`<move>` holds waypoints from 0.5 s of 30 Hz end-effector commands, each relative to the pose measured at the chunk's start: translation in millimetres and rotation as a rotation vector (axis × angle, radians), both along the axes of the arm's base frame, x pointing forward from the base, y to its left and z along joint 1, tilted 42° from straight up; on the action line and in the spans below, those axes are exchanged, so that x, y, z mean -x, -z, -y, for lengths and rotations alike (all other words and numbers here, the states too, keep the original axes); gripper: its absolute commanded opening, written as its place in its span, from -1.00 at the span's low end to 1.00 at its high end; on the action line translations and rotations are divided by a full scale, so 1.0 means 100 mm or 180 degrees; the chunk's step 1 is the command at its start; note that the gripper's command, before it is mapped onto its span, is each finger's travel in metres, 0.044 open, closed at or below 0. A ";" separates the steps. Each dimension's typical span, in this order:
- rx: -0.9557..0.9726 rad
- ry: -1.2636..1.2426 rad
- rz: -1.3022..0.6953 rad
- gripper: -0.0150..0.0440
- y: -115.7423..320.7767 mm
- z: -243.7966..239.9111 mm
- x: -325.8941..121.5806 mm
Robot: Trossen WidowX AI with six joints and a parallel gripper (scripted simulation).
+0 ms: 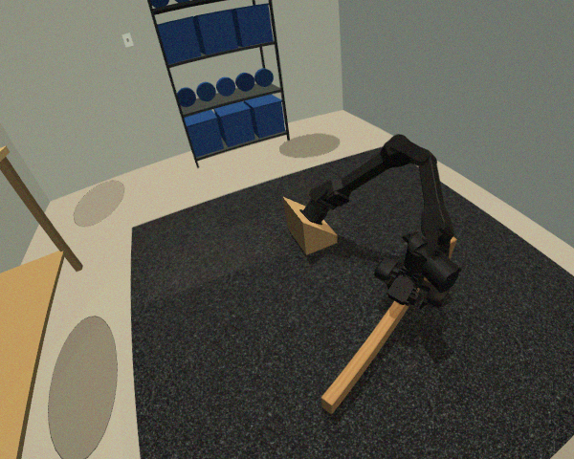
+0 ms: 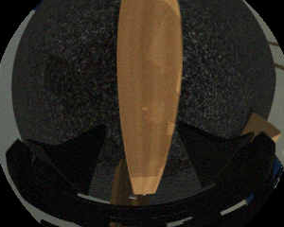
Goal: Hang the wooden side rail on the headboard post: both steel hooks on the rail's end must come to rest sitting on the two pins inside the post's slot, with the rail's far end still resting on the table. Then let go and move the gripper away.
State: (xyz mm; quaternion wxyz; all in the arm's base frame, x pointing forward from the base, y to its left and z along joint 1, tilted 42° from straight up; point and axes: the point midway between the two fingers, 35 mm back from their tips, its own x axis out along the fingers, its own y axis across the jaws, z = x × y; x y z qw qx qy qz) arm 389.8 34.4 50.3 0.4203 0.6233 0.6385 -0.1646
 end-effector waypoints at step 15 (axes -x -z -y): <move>-0.0014 0.0015 -0.0013 -0.18 0.02 -0.01 0.00</move>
